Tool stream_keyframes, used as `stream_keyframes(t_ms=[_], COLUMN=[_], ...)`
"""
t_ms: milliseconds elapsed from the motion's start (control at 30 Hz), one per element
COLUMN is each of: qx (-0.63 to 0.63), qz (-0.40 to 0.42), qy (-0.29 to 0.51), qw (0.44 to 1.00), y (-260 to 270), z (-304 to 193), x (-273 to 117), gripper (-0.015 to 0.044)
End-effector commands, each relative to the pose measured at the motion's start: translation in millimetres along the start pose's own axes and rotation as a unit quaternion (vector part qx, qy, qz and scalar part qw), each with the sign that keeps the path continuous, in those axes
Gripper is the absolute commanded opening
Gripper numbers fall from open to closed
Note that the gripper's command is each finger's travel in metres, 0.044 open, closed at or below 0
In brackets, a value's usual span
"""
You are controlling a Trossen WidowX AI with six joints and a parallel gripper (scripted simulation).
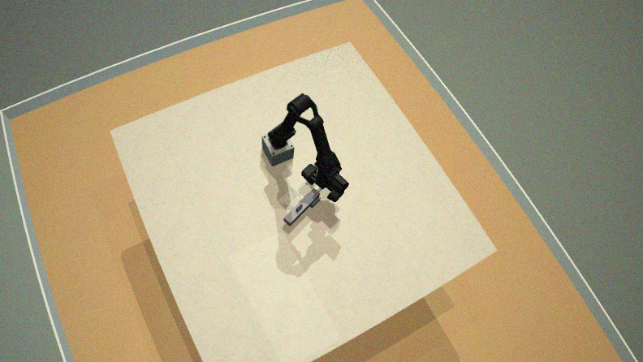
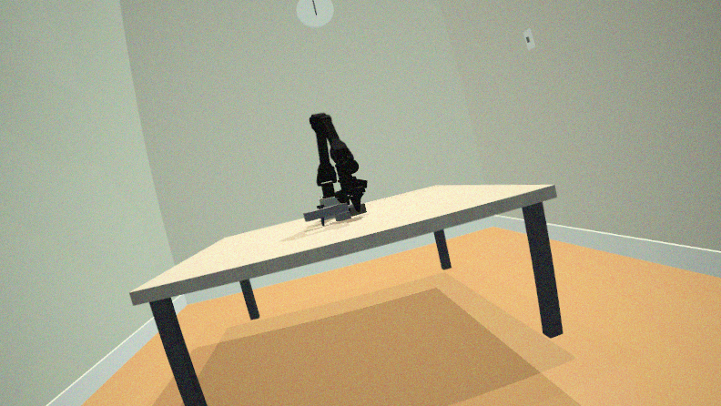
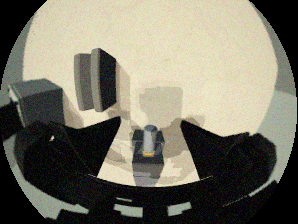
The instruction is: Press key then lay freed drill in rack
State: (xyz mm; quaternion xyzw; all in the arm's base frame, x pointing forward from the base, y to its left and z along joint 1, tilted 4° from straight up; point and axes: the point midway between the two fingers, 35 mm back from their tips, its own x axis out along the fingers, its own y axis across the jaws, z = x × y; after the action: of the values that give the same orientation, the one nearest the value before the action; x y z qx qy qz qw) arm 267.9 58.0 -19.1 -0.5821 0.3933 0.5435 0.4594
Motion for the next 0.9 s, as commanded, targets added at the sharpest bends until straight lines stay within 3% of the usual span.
stream_keyframes(t_ms=[0, 67, 600, 867], qx=[-0.002, -0.002, 0.000, 0.000], qz=[0.004, 0.004, 0.001, 0.002], qy=[0.000, 0.000, 0.000, 0.000], qw=[1.000, 1.000, 1.000, 1.000], y=[2.3, 2.3, 0.9, 1.3], z=[-1.2, -1.2, -0.8, 0.7], x=[5.6, 5.6, 2.3, 2.5], gripper=[0.0440, 0.0440, 0.0020, 0.0000])
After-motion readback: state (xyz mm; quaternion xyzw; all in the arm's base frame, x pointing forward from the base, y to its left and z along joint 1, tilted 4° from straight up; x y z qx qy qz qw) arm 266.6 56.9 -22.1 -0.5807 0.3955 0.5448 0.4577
